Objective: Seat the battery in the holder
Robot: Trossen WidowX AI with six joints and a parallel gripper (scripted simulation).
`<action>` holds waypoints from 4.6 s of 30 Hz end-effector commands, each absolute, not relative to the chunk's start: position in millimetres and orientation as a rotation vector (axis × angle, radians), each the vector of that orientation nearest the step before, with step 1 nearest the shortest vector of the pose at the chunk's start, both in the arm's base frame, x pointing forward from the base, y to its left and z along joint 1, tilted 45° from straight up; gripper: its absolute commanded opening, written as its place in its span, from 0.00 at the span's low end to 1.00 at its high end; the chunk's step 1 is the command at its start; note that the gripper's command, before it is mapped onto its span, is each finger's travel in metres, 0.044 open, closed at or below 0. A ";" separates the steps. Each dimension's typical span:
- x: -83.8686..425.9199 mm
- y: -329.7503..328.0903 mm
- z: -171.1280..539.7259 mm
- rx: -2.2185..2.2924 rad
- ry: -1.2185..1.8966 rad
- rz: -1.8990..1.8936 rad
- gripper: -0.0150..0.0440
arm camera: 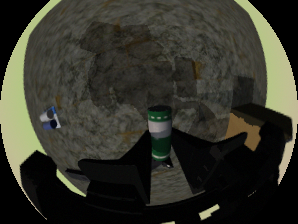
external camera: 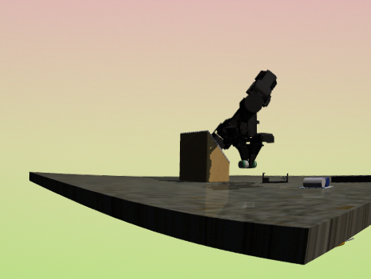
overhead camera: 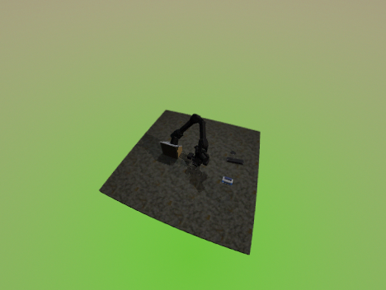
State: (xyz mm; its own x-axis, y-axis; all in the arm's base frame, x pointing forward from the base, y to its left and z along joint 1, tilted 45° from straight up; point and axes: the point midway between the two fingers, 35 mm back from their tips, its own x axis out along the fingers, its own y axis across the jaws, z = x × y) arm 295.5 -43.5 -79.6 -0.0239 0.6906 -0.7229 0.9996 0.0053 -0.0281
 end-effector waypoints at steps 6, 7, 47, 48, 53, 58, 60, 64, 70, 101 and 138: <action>303.7 -27.6 -53.1 1.385 1.761 -0.271 0.39; 304.3 -25.9 -50.6 1.345 1.755 -0.219 0.39; 308.4 34.0 23.6 0.033 1.184 1.069 0.39; 308.1 35.9 21.2 0.024 1.201 1.072 0.39; 305.7 48.1 6.7 -0.036 1.311 1.086 0.39; 303.1 58.4 -5.9 -0.094 1.403 1.091 0.39; 302.9 58.8 -6.3 -0.096 1.407 1.091 0.39; 303.4 58.8 -6.0 -0.096 1.412 1.095 0.39; 305.1 62.1 -7.8 -0.123 1.459 1.101 0.39; 312.3 77.4 -12.9 -0.244 1.635 1.116 0.39; 327.5 88.1 -7.7 -0.219 1.608 1.109 0.39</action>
